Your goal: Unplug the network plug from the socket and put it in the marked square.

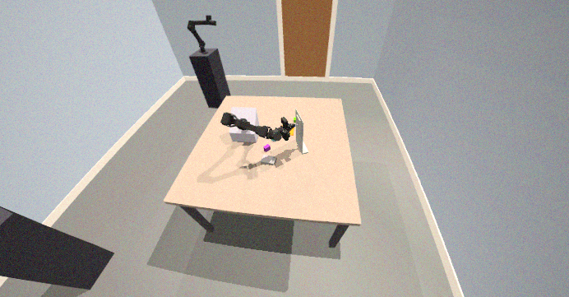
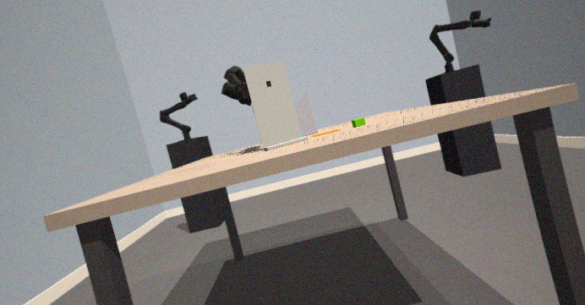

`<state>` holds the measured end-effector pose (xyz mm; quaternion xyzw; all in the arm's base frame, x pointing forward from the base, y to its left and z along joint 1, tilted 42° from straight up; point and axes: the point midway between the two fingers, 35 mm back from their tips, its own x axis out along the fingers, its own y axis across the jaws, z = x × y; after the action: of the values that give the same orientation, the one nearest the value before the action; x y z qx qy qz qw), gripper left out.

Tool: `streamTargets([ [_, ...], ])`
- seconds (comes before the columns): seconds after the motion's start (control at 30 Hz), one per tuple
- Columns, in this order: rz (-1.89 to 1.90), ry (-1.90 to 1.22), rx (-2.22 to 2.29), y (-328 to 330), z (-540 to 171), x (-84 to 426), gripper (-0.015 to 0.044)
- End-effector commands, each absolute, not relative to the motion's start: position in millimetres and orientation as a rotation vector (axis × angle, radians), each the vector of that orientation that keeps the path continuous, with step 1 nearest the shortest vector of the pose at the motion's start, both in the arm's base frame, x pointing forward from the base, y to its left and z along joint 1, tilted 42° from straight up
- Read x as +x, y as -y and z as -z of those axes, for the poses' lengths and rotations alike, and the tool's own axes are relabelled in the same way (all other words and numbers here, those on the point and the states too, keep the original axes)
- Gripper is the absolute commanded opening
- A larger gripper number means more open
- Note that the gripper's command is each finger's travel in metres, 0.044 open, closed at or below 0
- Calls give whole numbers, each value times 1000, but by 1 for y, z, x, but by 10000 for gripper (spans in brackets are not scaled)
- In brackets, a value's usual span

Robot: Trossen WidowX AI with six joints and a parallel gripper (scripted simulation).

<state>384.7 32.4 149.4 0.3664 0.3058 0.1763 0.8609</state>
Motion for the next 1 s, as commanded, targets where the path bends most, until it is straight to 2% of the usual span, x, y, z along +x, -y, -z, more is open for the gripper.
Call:
streamTargets([
  [0.0,-374,-641,765,-32,-150,382,0],
  [0.97,-373,-642,764,-23,-156,365,0],
])
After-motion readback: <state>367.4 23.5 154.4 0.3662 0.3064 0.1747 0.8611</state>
